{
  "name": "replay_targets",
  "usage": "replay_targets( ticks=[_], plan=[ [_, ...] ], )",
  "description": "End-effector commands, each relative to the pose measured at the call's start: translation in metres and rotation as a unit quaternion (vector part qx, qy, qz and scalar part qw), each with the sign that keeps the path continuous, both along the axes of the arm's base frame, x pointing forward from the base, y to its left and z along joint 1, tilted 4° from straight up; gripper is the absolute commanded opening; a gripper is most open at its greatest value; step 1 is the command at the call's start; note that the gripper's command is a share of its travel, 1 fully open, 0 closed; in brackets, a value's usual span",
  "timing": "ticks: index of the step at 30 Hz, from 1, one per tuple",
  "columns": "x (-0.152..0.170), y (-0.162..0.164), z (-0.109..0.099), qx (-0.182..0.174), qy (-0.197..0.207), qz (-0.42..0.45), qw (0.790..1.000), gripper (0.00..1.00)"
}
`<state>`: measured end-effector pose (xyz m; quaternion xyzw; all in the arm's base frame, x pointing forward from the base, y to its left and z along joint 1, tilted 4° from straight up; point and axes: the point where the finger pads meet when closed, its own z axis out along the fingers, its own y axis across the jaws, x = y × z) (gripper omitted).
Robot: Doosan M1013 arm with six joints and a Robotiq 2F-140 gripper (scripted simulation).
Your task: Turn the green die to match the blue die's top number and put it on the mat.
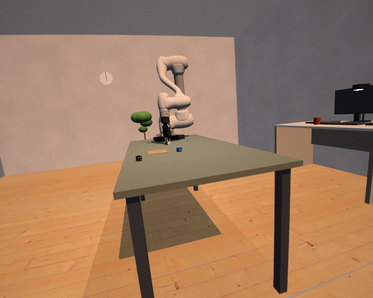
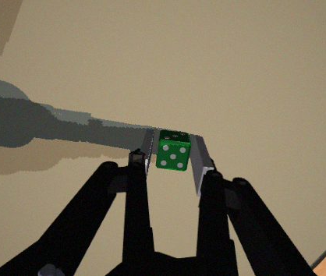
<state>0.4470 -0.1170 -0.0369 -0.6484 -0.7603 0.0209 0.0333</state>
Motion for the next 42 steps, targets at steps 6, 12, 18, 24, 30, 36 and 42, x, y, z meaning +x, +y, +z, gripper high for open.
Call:
replay_targets(
  ticks=[6, 12, 18, 24, 30, 36, 42],
  plan=[
    [0.0000, 0.0000, 0.0001, 0.000, 0.000, 0.000, 1.000, 0.35],
    [0.0000, 0.0000, 0.0001, 0.000, 0.000, 0.000, 1.000, 0.24],
    [0.0000, 0.0000, 0.0001, 0.000, 0.000, 0.000, 1.000, 0.24],
    [0.0000, 0.0000, 0.0001, 0.000, 0.000, 0.000, 1.000, 0.24],
    [0.0000, 0.0000, 0.0001, 0.000, 0.000, 0.000, 1.000, 0.24],
    [0.0000, 0.0000, 0.0001, 0.000, 0.000, 0.000, 1.000, 0.24],
    [0.0000, 0.0000, 0.0001, 0.000, 0.000, 0.000, 1.000, 0.24]
  ],
)
